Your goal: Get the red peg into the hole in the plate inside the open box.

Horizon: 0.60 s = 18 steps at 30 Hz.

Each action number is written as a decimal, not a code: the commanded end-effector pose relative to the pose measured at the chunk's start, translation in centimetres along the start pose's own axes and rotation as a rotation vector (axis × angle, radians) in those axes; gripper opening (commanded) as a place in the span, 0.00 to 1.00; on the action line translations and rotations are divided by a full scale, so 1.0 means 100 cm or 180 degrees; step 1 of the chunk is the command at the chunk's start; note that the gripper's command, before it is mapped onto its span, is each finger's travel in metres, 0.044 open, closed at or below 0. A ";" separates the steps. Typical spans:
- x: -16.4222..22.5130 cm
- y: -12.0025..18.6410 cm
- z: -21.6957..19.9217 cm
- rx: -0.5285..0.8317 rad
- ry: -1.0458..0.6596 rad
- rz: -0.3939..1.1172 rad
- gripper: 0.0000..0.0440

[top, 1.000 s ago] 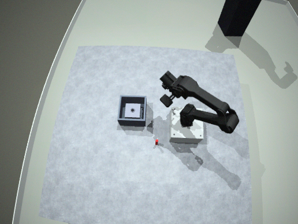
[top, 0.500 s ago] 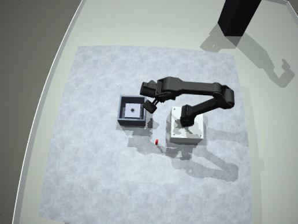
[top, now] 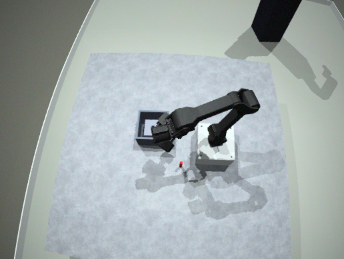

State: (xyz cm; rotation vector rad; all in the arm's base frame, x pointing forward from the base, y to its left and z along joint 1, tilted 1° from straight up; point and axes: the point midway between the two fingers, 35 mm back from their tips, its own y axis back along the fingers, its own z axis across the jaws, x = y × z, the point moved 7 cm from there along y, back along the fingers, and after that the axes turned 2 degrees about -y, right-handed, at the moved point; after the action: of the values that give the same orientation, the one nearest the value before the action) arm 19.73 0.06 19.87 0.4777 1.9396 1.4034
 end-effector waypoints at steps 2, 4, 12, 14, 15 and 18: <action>0.012 -0.001 0.016 0.0028 -0.0019 0.0117 1.00; 0.018 -0.003 0.023 0.0065 -0.0031 0.0177 1.00; 0.041 -0.014 0.044 0.0258 -0.0127 0.0382 1.00; 0.045 -0.019 0.048 0.0308 -0.0163 0.0421 1.00; 0.047 -0.021 0.049 0.0331 -0.0183 0.0439 1.00; 0.053 -0.028 0.055 0.0398 -0.0243 0.0482 1.00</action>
State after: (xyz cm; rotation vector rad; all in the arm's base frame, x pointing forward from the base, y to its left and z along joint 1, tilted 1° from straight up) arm 20.29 5.92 15.28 0.7107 1.9711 1.3554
